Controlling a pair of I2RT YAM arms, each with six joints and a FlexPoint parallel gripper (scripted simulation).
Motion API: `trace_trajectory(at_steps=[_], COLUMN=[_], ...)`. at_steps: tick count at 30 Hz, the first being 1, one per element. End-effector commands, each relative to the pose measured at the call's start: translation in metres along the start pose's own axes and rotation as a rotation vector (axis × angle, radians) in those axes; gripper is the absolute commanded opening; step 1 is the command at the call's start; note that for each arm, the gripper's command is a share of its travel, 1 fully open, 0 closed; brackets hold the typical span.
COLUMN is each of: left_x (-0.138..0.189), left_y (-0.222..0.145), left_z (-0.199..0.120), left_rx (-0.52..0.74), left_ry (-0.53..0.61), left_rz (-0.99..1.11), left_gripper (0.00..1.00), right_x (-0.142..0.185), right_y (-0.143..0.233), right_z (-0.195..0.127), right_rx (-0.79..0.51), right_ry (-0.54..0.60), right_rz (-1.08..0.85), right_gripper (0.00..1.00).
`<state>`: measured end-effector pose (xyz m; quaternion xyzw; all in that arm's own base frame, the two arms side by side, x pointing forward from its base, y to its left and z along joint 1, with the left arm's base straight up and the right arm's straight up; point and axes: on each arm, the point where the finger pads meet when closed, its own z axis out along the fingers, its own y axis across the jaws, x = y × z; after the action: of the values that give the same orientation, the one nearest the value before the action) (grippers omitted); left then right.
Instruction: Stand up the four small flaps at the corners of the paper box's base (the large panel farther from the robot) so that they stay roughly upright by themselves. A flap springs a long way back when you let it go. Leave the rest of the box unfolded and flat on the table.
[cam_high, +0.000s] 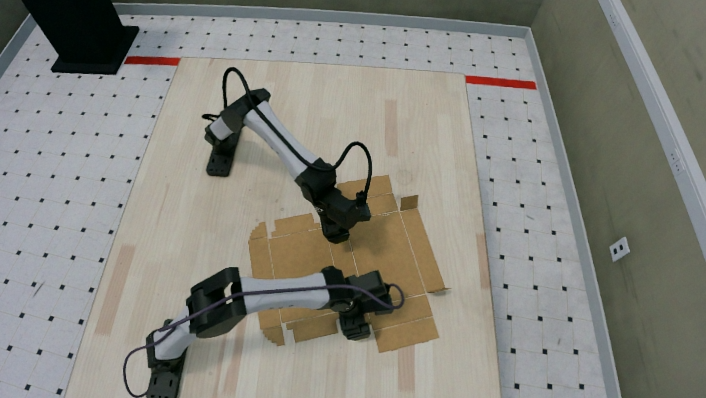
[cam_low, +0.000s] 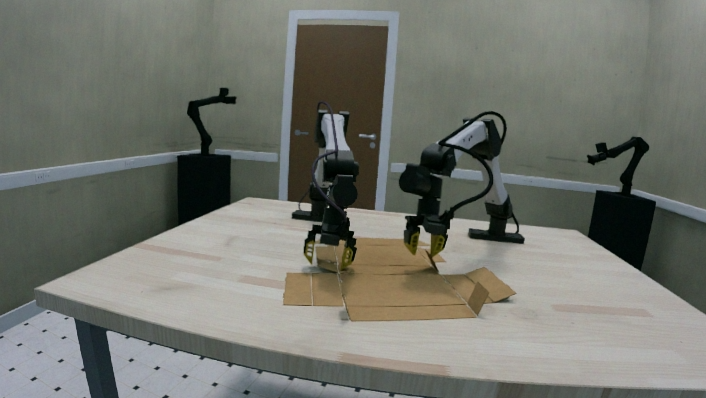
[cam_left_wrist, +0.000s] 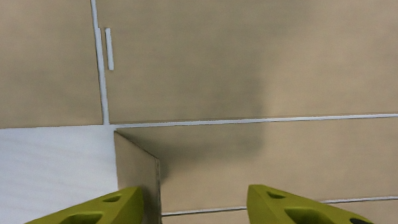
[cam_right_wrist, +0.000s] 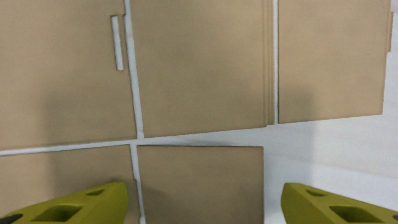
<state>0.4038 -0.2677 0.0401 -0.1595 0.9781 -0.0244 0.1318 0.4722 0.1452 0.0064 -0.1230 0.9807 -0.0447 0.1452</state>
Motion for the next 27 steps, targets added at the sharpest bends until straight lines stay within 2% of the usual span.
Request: trace_trajectory(at_steps=[1,4,7,13,15,16,17,22,24,25,27], left_x=[-0.002,-0.008,-0.002,0.002,0.002,-0.005,0.002,0.005,0.005,0.0,0.0], left_y=[-0.014,-0.017,-0.016,-0.02,-0.02,-0.023,-0.021,-0.025,-0.025,-0.029,-0.015], left_z=[0.003,-0.013,0.006,0.017,0.017,0.005,0.022,0.032,0.034,0.021,0.019], left_rx=[0.024,0.051,0.024,0.024,0.024,0.05,0.023,0.023,0.023,0.048,0.044], left_ry=[-0.02,-0.039,-0.02,-0.02,-0.02,-0.039,-0.021,-0.02,-0.02,-0.037,-0.033], left_rz=[-0.003,-0.011,-0.005,-0.003,-0.003,-0.013,-0.006,-0.004,-0.006,-0.012,-0.009], left_gripper=[0.5,0.5,0.5,0.5,0.5,0.5,0.5,0.5,0.5,0.5,0.5], right_x=[0.005,0.005,0.005,0.005,0.005,0.005,0.005,0.005,0.005,0.005,0.005], right_y=[0.009,0.009,0.009,0.009,0.009,0.009,0.009,0.009,0.009,0.009,0.009], right_z=[0.011,0.011,0.011,0.011,0.011,0.011,0.011,0.011,0.011,0.011,0.011], right_rx=[-0.016,-0.016,-0.016,-0.016,-0.016,-0.016,-0.016,-0.016,-0.016,-0.016,-0.016], right_ry=[0.028,0.028,0.028,0.028,0.028,0.028,0.028,0.028,0.028,0.028,0.028], right_rz=[-0.014,-0.014,-0.014,-0.014,-0.014,-0.014,-0.014,-0.014,-0.014,-0.014,-0.014], right_gripper=[0.77,0.77,0.77,0.77,0.77,0.77,0.77,0.77,0.77,0.77,0.77])
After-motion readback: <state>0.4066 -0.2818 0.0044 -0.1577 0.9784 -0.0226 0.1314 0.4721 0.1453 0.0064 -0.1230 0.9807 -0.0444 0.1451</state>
